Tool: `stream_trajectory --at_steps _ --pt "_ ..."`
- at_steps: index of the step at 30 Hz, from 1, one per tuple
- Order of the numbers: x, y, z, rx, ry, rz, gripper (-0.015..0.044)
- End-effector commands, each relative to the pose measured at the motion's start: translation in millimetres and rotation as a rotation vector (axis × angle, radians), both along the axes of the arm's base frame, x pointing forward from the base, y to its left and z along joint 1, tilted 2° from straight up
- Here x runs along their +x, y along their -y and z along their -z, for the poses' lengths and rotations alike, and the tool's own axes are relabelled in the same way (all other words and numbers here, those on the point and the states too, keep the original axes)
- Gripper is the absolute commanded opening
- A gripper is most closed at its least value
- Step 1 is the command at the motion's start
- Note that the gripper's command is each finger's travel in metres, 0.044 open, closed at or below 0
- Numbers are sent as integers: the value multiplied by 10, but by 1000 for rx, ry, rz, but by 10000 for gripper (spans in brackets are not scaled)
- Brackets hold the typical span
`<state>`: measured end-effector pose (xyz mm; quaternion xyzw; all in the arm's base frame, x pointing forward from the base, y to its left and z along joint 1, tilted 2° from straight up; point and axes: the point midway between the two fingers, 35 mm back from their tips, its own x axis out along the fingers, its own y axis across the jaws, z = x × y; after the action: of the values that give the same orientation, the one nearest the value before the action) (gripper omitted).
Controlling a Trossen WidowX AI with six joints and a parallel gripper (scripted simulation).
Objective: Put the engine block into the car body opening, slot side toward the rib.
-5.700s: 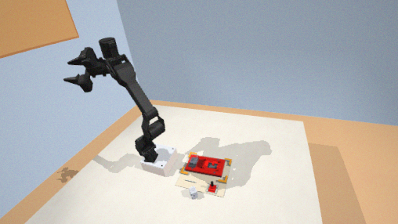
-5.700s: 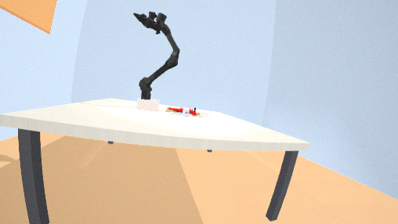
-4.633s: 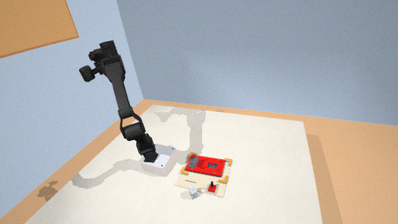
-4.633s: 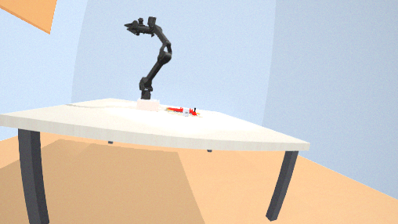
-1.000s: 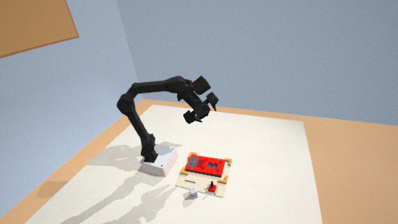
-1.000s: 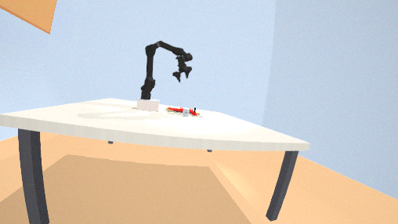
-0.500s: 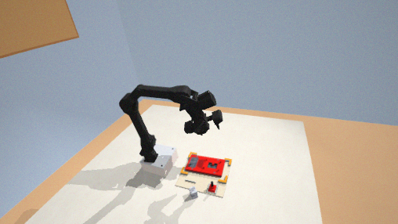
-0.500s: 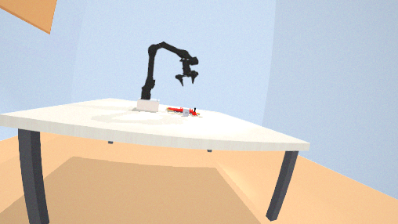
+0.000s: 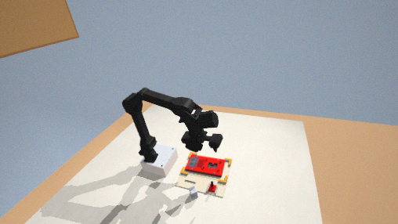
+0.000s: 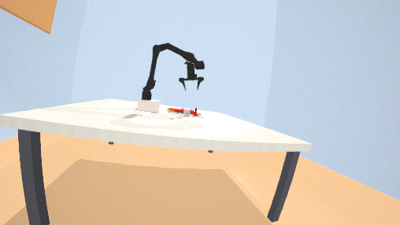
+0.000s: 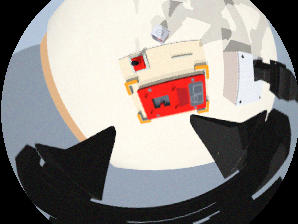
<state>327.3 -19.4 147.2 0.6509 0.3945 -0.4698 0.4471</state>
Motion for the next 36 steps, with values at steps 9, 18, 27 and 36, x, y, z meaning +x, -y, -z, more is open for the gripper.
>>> stream_trajectory --at_steps 9,18,27,36 --pt "-211 701 276 -21 -138 378 440" --pt "-499 1184 475 -39 -245 662 440" --pt "-532 1266 898 -42 -262 708 440" --pt "-513 1266 1161 -42 -262 708 440"
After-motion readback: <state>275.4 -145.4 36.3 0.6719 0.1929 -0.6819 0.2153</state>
